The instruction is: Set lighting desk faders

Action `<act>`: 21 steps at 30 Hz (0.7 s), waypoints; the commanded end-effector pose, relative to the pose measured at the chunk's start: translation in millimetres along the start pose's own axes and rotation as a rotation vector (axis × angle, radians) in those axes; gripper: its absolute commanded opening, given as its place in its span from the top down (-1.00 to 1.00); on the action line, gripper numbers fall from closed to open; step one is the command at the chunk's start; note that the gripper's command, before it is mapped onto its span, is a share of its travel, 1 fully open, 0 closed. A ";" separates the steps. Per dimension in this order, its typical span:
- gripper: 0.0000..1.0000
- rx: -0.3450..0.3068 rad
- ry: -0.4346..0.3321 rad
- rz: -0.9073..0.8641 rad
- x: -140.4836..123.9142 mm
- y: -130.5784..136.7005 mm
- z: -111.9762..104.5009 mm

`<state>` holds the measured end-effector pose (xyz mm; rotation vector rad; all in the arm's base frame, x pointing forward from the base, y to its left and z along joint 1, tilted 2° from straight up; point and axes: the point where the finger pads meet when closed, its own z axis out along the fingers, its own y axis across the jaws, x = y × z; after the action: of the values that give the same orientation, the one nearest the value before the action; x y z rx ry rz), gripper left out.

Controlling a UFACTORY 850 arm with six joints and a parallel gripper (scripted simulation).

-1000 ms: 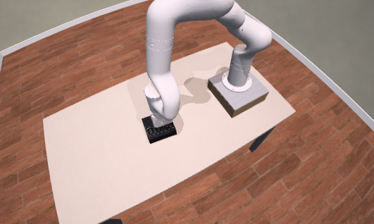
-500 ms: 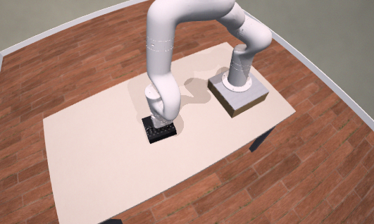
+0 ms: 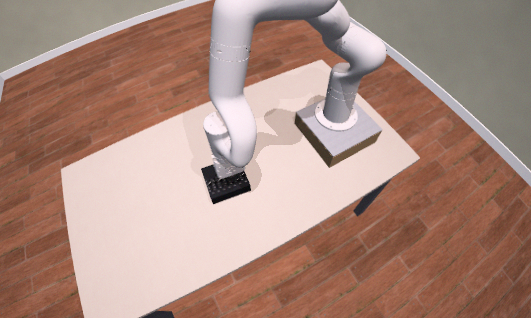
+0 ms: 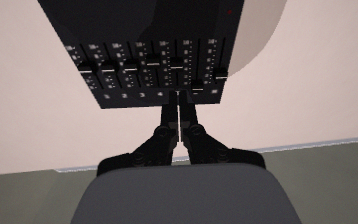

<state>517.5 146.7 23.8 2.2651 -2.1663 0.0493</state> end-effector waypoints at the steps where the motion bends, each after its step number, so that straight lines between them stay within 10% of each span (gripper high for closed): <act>1: 1.00 0.002 -0.001 0.000 -0.2 -0.8 -9.2; 18: 1.00 0.001 -0.001 0.000 -0.2 -0.7 -13.4; 19: -1.00 0.001 -0.001 0.000 -0.2 -0.7 -13.4; 21: -1.00 0.002 -0.001 0.000 -0.2 -0.7 -14.0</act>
<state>517.1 147.0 36.4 2.2649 -2.1661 0.0488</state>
